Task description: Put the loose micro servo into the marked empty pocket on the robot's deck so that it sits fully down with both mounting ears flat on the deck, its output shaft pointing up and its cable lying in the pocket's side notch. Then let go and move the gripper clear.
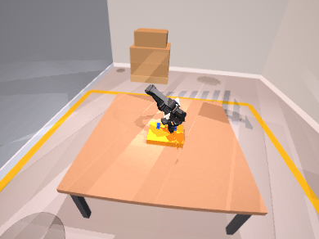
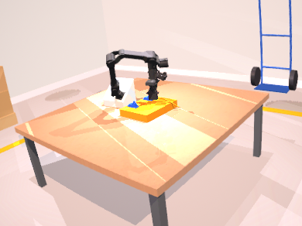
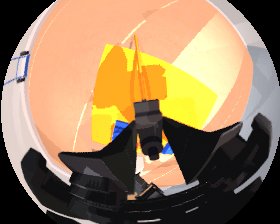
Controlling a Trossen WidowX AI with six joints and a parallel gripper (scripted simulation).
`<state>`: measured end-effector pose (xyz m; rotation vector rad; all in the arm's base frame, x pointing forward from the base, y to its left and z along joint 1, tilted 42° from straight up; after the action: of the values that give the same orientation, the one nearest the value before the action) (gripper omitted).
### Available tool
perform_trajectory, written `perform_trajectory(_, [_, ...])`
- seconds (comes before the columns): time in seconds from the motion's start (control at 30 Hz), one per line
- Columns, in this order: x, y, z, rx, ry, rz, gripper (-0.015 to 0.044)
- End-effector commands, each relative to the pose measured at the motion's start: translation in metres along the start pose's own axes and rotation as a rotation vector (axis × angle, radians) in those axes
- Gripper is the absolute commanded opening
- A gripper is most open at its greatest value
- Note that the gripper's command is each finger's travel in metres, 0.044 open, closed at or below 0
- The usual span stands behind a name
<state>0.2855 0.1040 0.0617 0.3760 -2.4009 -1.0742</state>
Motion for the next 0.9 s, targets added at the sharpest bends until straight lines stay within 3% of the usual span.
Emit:
perform_trajectory(0.0, [0.013, 0.002, -0.017, 0.005, 0.001, -0.006, 0.0000])
perform_trajectory(0.37, [0.027, 0.002, -0.036, 0.006, 0.036, -0.005, 0.0000])
perform_trajectory(0.87, [0.027, 0.002, -0.036, 0.007, 0.534, -0.003, 0.0000])
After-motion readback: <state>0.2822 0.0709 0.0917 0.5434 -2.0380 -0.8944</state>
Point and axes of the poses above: the point midway between the two fingers, 35 mm back from their tips, its own y axis back along the fingers, its own z axis across the jaws, x = y × z, the point moved 2 cm from there along y, back along the fingers, and after that the axes turned 10 degrees about y, right-handed, at the moved point
